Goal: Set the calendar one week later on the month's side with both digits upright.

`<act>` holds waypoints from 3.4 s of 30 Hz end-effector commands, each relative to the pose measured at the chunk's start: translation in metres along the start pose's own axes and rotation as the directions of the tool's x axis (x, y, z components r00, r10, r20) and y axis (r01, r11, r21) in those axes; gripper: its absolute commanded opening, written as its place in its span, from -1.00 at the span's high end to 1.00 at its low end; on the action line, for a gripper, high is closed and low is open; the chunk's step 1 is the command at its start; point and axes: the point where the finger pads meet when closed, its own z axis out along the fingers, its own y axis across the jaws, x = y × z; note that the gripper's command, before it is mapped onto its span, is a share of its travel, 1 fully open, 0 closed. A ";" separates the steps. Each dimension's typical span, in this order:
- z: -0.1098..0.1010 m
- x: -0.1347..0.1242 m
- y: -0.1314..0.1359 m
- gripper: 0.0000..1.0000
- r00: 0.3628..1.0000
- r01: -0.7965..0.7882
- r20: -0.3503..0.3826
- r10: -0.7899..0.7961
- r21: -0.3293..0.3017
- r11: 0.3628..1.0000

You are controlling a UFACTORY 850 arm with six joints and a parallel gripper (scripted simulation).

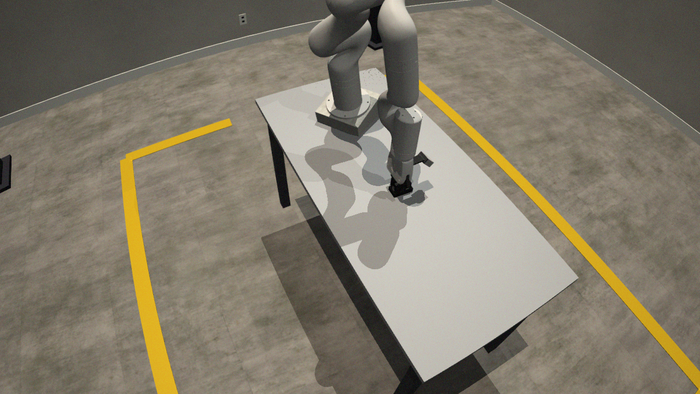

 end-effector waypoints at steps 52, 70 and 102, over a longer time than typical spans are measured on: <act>-0.064 0.000 0.001 0.43 1.000 0.000 0.000 0.000 -0.001 1.000; -0.100 0.000 0.001 0.43 1.000 0.000 0.000 0.000 -0.001 1.000; -0.097 0.056 0.005 0.43 0.824 -0.566 -0.002 0.566 0.002 0.824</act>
